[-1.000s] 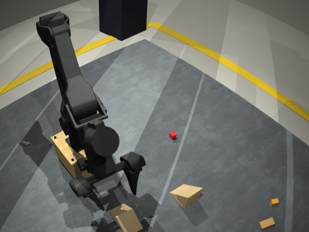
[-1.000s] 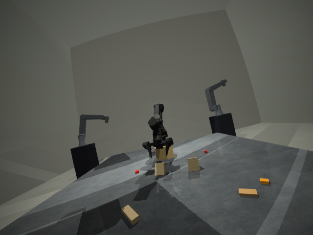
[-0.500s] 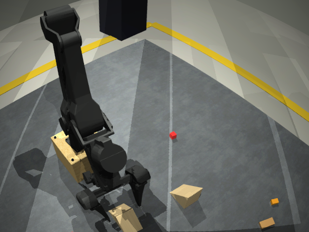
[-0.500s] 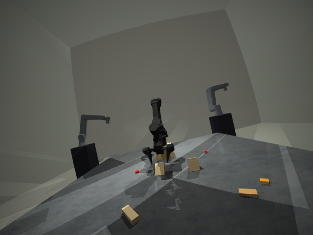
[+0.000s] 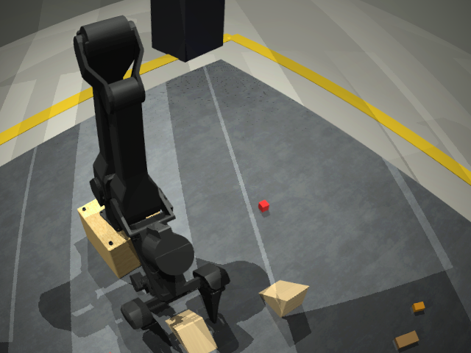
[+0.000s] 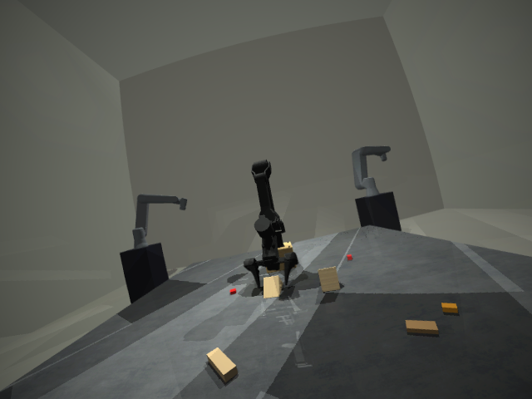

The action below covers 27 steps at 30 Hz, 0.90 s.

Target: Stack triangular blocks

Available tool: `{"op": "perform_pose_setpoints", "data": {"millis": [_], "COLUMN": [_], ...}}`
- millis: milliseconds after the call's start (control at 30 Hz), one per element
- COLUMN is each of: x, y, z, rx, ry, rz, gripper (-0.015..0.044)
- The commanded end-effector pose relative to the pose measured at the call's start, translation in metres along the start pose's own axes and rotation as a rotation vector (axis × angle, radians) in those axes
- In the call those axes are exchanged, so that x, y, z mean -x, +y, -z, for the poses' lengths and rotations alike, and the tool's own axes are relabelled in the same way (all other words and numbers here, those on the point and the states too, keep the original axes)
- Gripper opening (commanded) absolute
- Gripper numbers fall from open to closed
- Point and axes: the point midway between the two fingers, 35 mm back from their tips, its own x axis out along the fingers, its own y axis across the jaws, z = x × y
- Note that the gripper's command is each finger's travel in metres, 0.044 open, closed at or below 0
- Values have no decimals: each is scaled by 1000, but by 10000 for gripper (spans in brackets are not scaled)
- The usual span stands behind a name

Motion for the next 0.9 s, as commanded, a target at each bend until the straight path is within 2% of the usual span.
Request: {"op": "perform_pose_setpoints", "data": {"millis": [0, 633, 867], "x": [-2, -2, -2], "y": [0, 0, 0], "z": [-7, -7, -5], "rx": [-5, -5, 0], "ry": [-4, -4, 0], "rz": [1, 1, 0], "gripper": [440, 440, 256]}}
